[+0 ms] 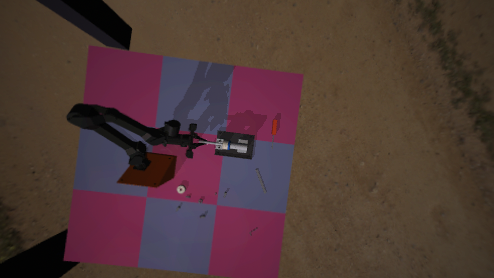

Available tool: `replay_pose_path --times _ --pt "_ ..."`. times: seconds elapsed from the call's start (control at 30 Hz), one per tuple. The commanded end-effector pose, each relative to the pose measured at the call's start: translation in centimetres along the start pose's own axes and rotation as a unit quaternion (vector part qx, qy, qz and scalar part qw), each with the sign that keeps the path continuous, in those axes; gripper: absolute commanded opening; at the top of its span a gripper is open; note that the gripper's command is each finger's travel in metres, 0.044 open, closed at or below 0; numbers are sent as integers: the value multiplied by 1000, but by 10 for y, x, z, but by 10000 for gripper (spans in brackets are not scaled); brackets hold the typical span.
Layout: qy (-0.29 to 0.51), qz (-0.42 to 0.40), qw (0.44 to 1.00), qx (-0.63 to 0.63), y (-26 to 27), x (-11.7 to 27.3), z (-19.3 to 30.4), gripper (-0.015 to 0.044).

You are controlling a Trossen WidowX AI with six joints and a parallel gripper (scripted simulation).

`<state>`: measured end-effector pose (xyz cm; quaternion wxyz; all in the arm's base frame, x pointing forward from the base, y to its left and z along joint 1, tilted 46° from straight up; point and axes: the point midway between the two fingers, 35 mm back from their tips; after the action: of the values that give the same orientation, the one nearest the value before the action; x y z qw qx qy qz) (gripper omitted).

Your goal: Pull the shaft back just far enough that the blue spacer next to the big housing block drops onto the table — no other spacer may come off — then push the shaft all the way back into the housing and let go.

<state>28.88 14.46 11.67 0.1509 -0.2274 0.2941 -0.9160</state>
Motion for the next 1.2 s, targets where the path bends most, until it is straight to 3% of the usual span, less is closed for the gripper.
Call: replay_pose_path --times 0.0,1.17 --pt "0 0 1000 -2 0 1 0 0" --pt "0 0 1000 -2 0 3 -2 0"
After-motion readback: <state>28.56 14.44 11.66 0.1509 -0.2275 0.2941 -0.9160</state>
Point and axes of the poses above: the point midway between the two fingers, 35 mm back from their tips, its own x axis back along the fingers, its own y axis across the jaws, z = x × y, and after that the axes turned 10 degrees about x, right-handed
